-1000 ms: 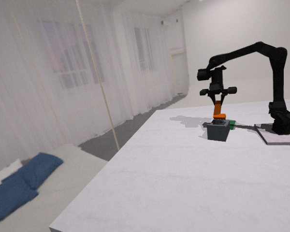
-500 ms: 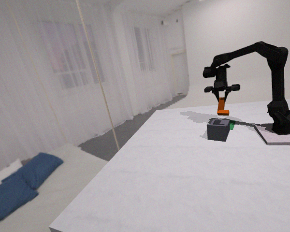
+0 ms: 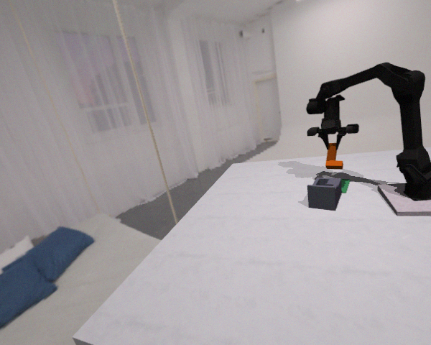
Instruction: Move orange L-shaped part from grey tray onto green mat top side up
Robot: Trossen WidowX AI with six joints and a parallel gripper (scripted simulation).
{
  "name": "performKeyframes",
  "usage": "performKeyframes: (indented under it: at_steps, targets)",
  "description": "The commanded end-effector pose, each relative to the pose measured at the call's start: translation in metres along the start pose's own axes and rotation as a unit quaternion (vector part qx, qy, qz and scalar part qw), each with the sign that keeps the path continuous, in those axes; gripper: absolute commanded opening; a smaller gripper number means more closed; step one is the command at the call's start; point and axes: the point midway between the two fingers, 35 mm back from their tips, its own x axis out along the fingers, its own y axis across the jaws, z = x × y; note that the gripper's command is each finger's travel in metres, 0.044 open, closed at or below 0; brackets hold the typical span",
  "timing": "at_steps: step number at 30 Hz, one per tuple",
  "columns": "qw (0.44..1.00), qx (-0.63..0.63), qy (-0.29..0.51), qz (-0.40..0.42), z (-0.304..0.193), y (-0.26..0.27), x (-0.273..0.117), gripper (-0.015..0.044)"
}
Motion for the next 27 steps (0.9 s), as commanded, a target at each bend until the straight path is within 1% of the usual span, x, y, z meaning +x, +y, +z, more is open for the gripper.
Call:
performKeyframes:
  at_steps: [1, 27]
  targets:
    - [1.0, -0.002, -0.002, 0.005, -0.001, 0.0, 0.007, 0.0]
    - [1.0, -0.002, -0.002, 0.005, -0.001, 0.0, 0.048, 0.0]
